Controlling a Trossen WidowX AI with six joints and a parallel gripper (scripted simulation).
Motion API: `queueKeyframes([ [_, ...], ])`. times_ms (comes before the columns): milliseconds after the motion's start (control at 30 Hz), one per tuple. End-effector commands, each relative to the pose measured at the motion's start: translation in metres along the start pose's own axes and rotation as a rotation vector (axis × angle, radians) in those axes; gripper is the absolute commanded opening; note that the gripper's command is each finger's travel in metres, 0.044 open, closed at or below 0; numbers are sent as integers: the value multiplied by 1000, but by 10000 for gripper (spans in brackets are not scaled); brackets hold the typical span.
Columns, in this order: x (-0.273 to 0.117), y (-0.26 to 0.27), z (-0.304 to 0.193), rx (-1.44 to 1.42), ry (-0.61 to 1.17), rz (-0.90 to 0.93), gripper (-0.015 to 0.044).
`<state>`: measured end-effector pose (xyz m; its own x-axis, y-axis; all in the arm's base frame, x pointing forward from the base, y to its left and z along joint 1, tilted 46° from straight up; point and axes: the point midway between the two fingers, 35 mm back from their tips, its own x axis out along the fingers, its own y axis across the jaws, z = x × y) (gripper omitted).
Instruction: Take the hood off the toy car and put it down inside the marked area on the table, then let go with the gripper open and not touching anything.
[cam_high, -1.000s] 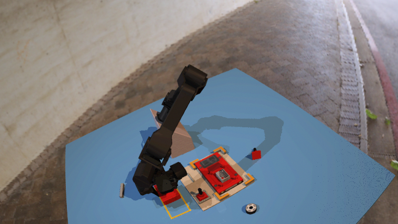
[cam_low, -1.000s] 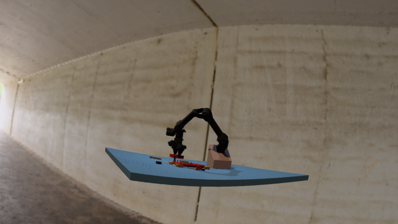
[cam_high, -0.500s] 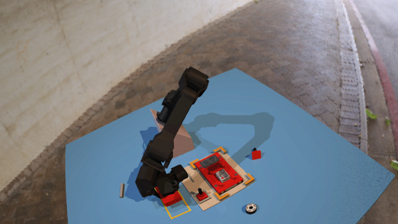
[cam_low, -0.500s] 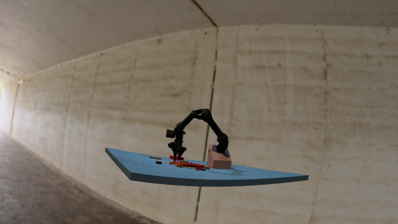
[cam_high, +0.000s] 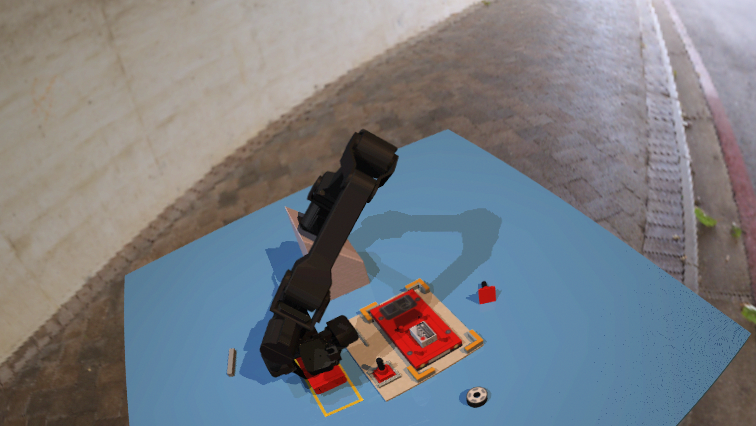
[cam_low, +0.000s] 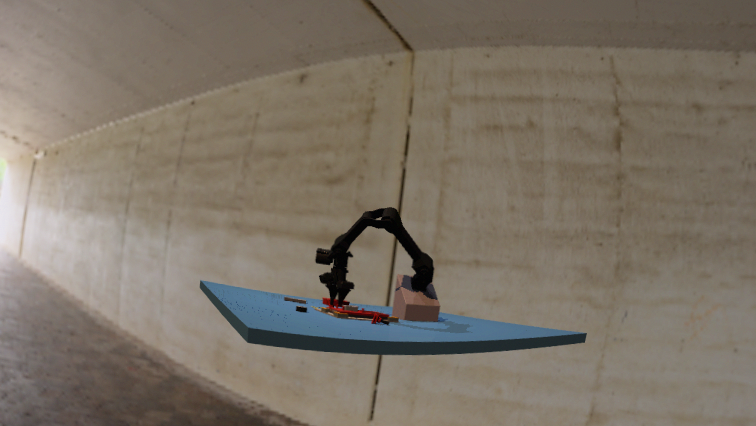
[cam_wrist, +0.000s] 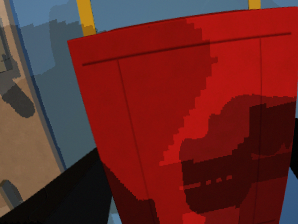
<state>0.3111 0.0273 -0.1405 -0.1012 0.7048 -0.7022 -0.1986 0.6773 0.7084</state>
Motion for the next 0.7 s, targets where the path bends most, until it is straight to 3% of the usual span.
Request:
queueKeyframes([
  [0,2,0,0,7,-1,3,0],
  [667,12,0,0,7,-1,4,0],
])
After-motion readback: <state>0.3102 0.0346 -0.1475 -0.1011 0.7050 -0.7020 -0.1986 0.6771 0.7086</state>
